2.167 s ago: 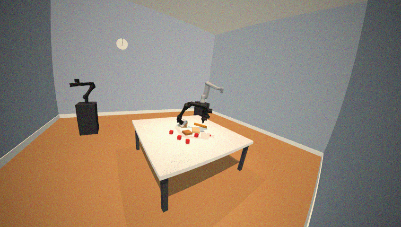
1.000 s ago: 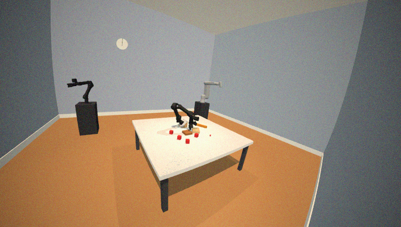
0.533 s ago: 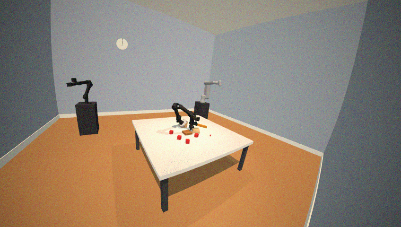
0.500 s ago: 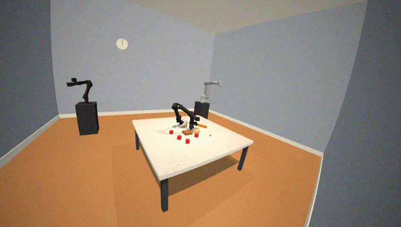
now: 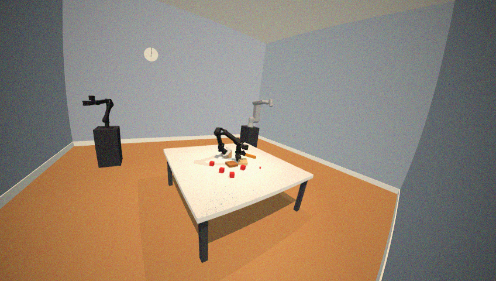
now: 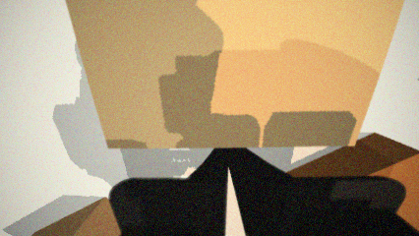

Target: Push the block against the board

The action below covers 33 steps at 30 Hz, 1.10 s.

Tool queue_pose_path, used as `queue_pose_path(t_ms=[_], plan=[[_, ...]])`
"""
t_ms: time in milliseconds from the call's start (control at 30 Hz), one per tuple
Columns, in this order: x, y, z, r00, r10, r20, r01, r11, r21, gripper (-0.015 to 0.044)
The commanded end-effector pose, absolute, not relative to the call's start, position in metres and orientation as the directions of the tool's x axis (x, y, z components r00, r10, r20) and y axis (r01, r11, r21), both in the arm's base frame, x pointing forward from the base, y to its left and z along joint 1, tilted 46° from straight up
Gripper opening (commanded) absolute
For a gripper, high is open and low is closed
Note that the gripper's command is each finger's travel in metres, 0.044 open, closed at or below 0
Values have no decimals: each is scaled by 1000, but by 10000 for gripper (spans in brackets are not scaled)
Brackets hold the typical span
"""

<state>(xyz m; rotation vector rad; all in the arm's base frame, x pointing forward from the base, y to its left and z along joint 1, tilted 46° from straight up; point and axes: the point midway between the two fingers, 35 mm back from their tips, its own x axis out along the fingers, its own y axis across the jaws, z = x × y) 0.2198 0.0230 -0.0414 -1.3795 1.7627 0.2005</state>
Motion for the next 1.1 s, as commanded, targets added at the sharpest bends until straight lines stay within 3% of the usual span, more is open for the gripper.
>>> queue_pose_path(t_ms=[0,1067], plan=[[224,27,-45,-12,-708,-706,-848,381,-368,0],[237,44,-63,-11,-707,-707,-848,382,-368,0]])
